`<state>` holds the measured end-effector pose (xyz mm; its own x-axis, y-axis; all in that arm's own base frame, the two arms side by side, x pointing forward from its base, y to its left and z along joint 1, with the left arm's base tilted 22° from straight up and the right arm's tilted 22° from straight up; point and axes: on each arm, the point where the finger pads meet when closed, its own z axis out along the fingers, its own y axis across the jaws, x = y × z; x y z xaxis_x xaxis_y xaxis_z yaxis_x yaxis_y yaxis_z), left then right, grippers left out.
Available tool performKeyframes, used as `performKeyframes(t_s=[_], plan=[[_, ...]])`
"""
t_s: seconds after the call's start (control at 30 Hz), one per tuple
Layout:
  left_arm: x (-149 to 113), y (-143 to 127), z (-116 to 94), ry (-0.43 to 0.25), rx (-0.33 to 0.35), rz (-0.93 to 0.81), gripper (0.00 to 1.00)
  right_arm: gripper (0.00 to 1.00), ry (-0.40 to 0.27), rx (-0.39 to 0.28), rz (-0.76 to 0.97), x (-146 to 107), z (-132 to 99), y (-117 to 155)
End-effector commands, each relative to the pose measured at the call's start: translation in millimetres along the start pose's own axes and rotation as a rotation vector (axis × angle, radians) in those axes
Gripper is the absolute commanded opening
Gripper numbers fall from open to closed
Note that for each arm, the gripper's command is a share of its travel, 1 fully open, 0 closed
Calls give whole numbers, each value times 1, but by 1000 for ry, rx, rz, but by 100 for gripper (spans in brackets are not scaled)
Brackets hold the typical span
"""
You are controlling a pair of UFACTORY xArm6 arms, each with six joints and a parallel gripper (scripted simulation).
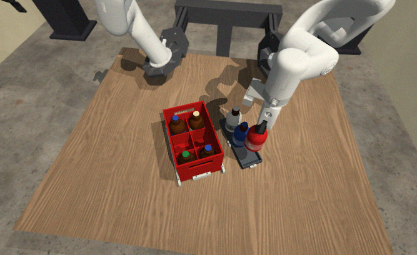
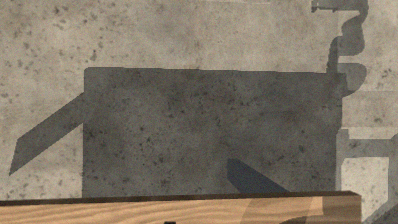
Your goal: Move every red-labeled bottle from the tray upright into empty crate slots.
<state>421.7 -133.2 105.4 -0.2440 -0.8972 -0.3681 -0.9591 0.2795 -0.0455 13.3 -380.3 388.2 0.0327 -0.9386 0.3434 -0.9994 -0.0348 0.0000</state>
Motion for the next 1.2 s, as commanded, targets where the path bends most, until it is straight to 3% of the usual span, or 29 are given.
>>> performKeyframes(t_s=[0.0,1.17], plan=[[0,-2,-2,1,4,-1,0,100,5,0,0,1,-2,0],[0,-1,-27,1,4,-1,0,100,5,0,0,1,-2,0]])
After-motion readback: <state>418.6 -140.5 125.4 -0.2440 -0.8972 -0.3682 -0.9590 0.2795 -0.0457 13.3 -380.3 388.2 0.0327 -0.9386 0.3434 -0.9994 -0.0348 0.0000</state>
